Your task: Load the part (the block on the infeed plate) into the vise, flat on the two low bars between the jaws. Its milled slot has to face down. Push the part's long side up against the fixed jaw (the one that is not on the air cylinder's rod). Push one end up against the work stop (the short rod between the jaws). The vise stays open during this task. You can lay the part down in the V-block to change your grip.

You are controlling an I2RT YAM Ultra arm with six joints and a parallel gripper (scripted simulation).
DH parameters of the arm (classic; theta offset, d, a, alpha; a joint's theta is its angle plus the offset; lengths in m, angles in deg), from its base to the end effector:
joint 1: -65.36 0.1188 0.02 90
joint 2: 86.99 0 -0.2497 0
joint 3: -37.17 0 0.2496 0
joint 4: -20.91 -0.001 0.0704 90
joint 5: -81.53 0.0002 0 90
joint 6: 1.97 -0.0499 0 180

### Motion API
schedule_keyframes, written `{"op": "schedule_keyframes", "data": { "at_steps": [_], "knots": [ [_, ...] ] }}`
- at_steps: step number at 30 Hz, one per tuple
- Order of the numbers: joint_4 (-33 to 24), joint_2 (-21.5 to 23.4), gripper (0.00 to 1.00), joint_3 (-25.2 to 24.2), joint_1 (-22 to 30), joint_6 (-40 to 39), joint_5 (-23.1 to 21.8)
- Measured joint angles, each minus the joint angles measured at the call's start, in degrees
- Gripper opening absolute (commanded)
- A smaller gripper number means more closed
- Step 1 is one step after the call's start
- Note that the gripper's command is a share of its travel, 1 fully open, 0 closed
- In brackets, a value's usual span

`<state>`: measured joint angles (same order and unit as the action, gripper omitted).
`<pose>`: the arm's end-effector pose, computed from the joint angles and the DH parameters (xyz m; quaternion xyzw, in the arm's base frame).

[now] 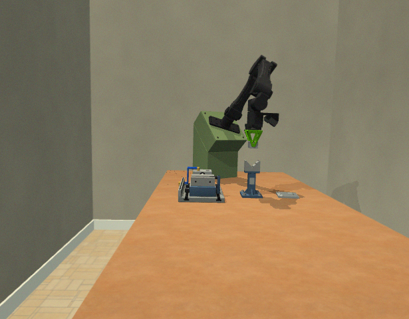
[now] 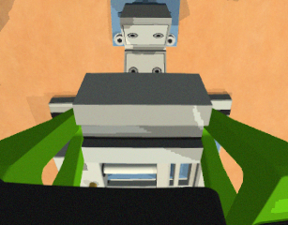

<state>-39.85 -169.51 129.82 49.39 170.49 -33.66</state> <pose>0.3006 -0.0629 0.3208 -0.5652 0.7282 -0.1148 0.3702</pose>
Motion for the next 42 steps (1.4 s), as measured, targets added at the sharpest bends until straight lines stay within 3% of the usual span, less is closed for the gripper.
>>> {"op": "schedule_keyframes", "data": {
  "at_steps": [22,42],
  "knots": [
    [-0.02,0.00,0.00,0.00,0.00,-0.11,0.46],
    [-1.11,0.00,0.00,1.07,3.43,-2.08,6.49]
  ]
}}
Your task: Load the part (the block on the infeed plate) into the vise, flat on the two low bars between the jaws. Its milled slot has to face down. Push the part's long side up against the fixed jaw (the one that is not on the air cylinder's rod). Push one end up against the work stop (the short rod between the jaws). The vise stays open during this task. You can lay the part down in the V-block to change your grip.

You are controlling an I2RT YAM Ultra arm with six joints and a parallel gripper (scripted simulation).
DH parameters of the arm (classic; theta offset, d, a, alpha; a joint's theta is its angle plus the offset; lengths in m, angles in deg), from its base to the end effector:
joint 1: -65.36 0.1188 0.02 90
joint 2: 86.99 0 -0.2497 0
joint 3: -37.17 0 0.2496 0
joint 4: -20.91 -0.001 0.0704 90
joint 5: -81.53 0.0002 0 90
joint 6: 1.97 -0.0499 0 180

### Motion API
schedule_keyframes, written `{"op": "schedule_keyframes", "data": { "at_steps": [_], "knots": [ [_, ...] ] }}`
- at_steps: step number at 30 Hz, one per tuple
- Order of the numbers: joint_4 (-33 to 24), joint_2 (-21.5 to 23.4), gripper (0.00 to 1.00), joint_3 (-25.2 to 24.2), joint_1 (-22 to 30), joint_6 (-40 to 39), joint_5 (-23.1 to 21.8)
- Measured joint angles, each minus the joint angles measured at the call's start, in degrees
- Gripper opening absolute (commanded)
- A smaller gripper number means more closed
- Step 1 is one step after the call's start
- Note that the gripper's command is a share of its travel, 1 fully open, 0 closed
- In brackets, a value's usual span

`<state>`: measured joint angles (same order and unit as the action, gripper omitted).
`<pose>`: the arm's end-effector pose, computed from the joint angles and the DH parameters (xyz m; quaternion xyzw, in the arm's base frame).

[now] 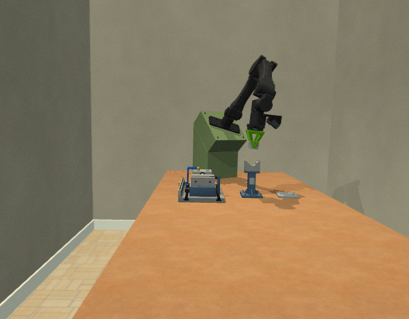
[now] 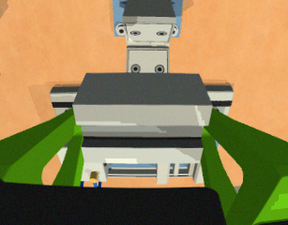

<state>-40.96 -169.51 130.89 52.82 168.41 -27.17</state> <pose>0.3031 -0.0500 0.3237 -0.5639 0.7405 -0.1353 0.3396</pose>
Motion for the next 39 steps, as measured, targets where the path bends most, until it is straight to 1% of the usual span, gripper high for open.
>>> {"op": "schedule_keyframes", "data": {
  "at_steps": [13,25,39],
  "knots": [
    [-1.57,-0.02,0.00,1.55,3.32,-2.32,7.10],
    [-3.80,-1.05,0.00,3.80,7.43,-5.18,15.43],
    [-7.28,-4.20,0.00,7.54,12.90,-9.42,26.40]
  ]
}}
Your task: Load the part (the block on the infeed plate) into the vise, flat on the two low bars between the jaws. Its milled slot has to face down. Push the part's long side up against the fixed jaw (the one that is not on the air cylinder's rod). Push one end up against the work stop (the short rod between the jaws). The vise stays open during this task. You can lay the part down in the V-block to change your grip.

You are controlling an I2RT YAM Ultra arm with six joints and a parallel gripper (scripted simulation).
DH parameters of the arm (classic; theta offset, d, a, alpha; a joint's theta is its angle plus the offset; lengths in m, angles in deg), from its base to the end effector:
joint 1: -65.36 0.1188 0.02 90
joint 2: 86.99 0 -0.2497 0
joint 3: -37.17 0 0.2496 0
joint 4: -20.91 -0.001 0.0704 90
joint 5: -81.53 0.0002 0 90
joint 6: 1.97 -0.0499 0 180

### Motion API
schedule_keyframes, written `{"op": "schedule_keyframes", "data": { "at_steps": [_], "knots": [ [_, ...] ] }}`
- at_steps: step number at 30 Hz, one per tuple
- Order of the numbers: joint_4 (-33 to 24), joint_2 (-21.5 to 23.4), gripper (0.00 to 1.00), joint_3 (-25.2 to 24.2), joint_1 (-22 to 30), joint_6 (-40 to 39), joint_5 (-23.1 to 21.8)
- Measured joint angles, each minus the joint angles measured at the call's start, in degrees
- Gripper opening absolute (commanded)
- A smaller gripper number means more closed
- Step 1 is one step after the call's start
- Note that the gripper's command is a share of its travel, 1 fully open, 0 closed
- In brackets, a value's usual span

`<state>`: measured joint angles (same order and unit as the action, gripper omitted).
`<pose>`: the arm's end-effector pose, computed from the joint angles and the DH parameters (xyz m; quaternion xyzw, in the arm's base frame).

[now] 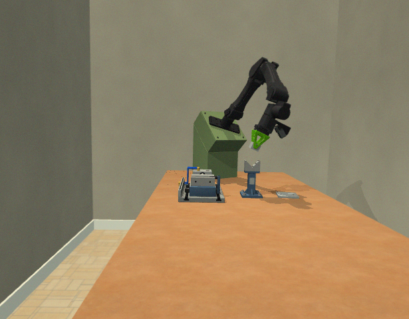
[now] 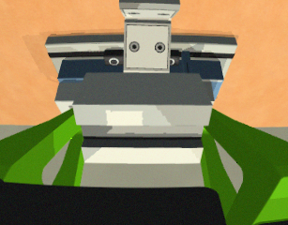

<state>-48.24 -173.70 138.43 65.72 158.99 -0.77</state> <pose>0.3166 -0.0037 0.3330 -0.5375 0.7842 -0.2275 0.2106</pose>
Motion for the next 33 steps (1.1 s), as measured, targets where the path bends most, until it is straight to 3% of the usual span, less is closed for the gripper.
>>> {"op": "schedule_keyframes", "data": {
  "at_steps": [16,33],
  "knots": [
    [-4.98,-4.07,0.00,4.50,4.83,-5.14,10.84],
    [-10.01,-7.61,0.00,8.57,7.78,-9.86,18.62]
  ]
}}
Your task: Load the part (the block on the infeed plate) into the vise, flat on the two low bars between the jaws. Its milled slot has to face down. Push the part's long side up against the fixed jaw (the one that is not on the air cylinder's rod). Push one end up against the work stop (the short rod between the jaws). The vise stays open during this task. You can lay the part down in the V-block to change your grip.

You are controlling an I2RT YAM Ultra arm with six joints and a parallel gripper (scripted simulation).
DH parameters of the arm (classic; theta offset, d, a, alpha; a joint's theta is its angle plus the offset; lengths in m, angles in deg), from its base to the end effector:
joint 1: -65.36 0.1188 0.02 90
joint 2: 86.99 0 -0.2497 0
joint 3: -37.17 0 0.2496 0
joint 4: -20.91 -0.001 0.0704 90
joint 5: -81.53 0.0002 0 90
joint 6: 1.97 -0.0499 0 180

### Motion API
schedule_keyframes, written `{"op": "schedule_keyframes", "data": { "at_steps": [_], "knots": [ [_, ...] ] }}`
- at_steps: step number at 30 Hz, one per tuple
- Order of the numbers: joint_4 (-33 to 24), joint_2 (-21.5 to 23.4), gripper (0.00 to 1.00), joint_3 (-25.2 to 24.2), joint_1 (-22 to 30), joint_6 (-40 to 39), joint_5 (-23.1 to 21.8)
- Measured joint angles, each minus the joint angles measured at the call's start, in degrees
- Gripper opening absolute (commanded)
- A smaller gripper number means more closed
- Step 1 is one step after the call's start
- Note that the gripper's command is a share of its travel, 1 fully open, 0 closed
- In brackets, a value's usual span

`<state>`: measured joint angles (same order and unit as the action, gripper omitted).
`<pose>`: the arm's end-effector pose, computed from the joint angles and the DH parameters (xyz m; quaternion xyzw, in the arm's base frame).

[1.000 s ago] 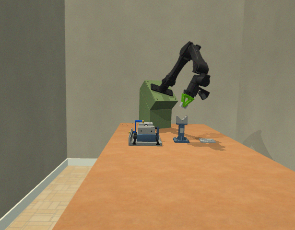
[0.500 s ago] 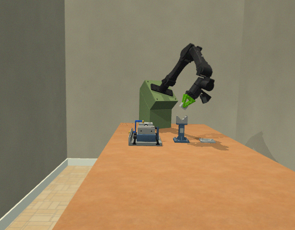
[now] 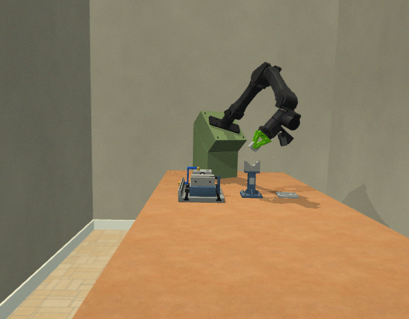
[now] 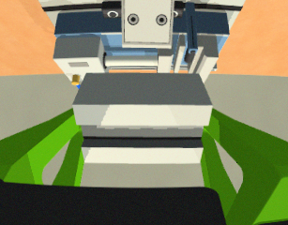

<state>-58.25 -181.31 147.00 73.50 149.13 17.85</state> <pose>0.3299 0.0258 0.3313 -0.4959 0.8097 -0.2974 0.0998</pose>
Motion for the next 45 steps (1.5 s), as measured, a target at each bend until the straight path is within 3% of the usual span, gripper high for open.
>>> {"op": "schedule_keyframes", "data": {
  "at_steps": [17,45],
  "knots": [
    [-2.49,-1.27,0.00,1.86,0.79,-2.36,3.19],
    [-2.95,-1.25,0.00,1.88,0.94,-2.64,3.52]
  ]
}}
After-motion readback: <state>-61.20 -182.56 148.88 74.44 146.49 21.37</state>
